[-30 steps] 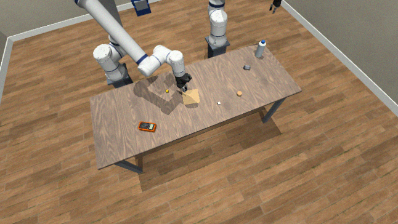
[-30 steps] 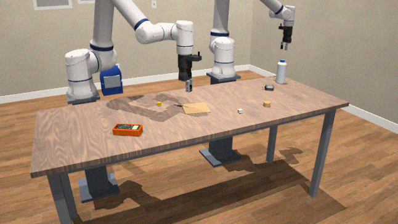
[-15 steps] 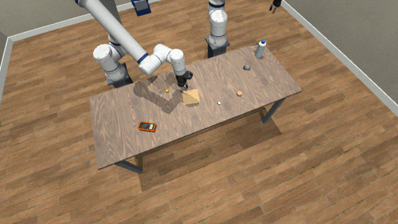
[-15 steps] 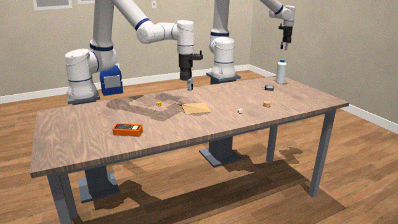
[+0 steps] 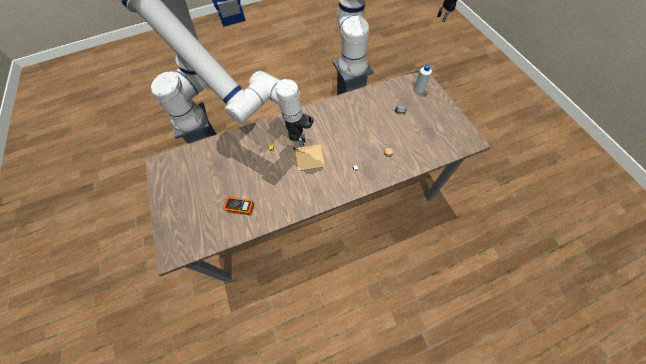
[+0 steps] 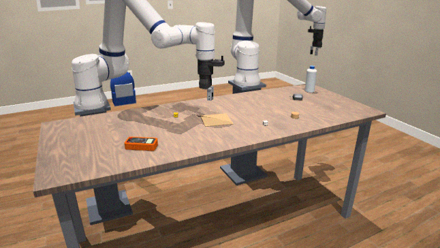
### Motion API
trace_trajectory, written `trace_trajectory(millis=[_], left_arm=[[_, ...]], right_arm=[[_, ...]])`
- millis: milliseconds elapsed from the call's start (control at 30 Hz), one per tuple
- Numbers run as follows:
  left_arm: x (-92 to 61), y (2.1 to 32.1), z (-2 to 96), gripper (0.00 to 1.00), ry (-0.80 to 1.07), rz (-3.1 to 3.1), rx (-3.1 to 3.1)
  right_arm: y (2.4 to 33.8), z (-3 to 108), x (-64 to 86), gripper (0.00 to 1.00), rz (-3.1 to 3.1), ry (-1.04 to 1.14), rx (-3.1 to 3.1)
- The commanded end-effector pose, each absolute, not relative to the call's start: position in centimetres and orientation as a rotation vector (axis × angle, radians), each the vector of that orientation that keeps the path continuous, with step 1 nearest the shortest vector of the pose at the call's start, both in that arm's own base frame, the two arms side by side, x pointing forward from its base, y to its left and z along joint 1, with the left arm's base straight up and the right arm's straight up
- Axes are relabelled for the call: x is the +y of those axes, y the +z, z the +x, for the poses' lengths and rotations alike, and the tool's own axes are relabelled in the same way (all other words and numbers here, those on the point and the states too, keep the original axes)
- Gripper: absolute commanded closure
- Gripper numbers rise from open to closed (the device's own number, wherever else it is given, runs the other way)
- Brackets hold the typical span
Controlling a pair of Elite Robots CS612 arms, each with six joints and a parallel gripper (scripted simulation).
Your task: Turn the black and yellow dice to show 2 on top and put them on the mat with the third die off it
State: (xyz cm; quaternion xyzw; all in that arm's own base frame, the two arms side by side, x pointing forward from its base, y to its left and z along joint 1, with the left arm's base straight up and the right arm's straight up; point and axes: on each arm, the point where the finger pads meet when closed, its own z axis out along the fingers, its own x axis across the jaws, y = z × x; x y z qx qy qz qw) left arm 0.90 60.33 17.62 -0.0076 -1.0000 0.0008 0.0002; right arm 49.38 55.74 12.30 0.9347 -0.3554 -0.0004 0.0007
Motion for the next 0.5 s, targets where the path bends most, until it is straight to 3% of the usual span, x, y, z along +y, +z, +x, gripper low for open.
trace_trajectory(millis=[0, 467], left_arm=[[60.4, 17.7, 0.9, 0.00, 0.000, -0.024, -3.141], [60.4, 17.7, 0.9, 0.00, 0.000, -0.024, -3.141]], right_arm=[[12.4, 49.4, 55.8, 0.60, 2.937, 0.000, -1.115], [11.0, 49.4, 55.8, 0.60, 2.937, 0.000, -1.115]])
